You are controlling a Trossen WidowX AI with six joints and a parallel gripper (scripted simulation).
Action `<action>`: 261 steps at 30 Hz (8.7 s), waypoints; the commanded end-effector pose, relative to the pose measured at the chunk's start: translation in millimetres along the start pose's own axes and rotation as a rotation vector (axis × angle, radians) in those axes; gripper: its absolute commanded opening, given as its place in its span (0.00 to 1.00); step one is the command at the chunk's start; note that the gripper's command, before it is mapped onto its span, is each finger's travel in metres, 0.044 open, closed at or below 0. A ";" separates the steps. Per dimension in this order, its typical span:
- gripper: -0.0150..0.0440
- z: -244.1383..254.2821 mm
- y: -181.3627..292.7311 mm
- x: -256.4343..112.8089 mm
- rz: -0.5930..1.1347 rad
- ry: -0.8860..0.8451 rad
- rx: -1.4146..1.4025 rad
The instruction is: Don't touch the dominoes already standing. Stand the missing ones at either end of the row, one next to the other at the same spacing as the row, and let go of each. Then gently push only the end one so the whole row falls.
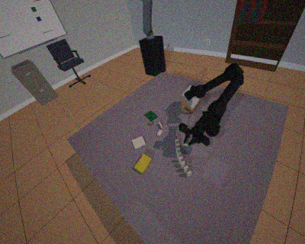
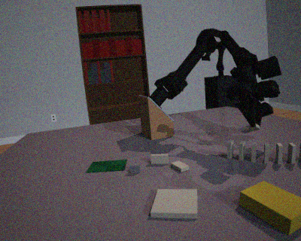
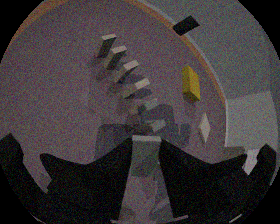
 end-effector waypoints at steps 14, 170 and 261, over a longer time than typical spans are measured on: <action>0.44 28.8 19.9 3.8 -0.340 0.147 0.062; 1.00 28.9 16.9 24.6 -0.678 0.250 0.372; 0.44 -13.3 -18.9 -22.8 0.387 -0.539 0.323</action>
Point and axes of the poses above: the point midway between the two fingers, 35 mm back from their tips, its own x axis out along the fingers, its own z axis across the jaws, y = z × x, the point moved 9 cm from there along -x, back along the fingers, and after that the axes turned 13 degrees about -x, right-handed, at the moved point
